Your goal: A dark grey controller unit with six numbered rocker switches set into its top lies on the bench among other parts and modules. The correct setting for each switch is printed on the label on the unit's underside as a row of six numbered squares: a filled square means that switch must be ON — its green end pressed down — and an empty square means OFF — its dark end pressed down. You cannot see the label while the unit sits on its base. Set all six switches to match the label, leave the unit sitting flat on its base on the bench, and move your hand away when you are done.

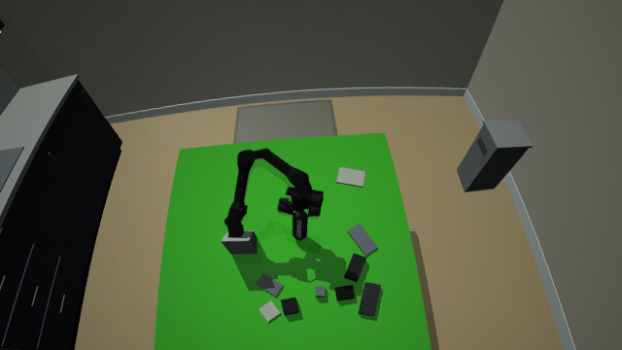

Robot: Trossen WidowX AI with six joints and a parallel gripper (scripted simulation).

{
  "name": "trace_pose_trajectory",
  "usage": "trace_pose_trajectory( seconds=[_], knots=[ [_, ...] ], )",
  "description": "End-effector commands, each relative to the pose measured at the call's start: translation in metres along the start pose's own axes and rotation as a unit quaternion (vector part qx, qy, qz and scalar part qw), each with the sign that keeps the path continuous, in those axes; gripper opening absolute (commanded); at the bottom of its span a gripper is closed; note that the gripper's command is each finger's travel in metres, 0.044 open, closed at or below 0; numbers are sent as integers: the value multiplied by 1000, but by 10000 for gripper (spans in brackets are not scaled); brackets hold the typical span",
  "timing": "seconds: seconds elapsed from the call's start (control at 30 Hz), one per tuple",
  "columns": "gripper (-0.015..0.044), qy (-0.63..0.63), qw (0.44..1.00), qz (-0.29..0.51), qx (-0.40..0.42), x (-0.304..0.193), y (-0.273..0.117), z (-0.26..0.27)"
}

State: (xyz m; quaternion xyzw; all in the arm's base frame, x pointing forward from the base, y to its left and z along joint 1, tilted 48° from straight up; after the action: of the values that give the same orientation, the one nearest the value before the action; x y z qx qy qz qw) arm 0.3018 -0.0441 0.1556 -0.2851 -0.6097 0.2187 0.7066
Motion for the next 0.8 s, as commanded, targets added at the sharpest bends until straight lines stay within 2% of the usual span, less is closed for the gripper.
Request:
trace_pose_trajectory(
  seconds=[0.0,0.77],
  knots=[
    [338,-2,1000,1,4,5,4,0],
    [338,-2,1000,1,4,21,13,0]
  ],
)
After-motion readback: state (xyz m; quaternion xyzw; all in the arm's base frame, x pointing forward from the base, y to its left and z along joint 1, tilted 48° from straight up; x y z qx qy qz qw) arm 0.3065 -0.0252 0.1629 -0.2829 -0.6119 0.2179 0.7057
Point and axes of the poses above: the point midway between the two fingers, 35 mm back from their tips, its own y axis out along the fingers, its own z axis across the jaws, x = y × z, the point moved 10 cm from there along -y, back along the fingers, and after that the axes turned 3 degrees about -y, right-handed, at the moved point
